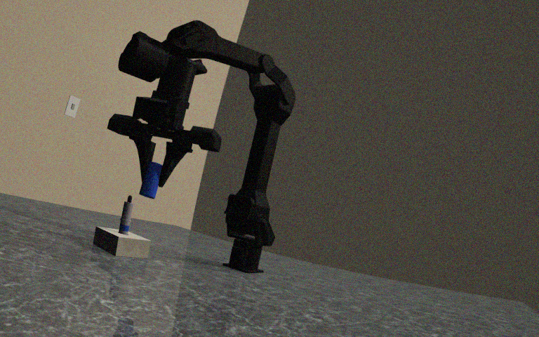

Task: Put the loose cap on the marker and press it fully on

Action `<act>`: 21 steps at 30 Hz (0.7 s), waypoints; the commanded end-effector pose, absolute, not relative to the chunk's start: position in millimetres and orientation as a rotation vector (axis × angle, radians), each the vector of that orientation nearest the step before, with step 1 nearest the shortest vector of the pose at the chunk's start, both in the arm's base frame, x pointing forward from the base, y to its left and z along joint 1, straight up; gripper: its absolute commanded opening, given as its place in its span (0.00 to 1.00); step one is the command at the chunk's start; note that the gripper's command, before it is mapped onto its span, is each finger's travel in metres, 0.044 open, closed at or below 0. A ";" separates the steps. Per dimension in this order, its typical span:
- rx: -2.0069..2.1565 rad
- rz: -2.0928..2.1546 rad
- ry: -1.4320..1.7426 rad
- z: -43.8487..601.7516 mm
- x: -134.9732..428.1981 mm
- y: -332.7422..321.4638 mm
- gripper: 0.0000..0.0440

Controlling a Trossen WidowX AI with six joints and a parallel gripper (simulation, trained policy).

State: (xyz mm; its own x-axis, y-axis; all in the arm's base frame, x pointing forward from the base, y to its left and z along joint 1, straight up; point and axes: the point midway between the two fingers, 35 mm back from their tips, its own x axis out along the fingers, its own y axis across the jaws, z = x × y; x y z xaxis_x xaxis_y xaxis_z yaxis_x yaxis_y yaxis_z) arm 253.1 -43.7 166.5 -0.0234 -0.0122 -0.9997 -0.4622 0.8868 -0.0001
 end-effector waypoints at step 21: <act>-0.230 0.259 1.608 172.2 240.2 -102.8 0.00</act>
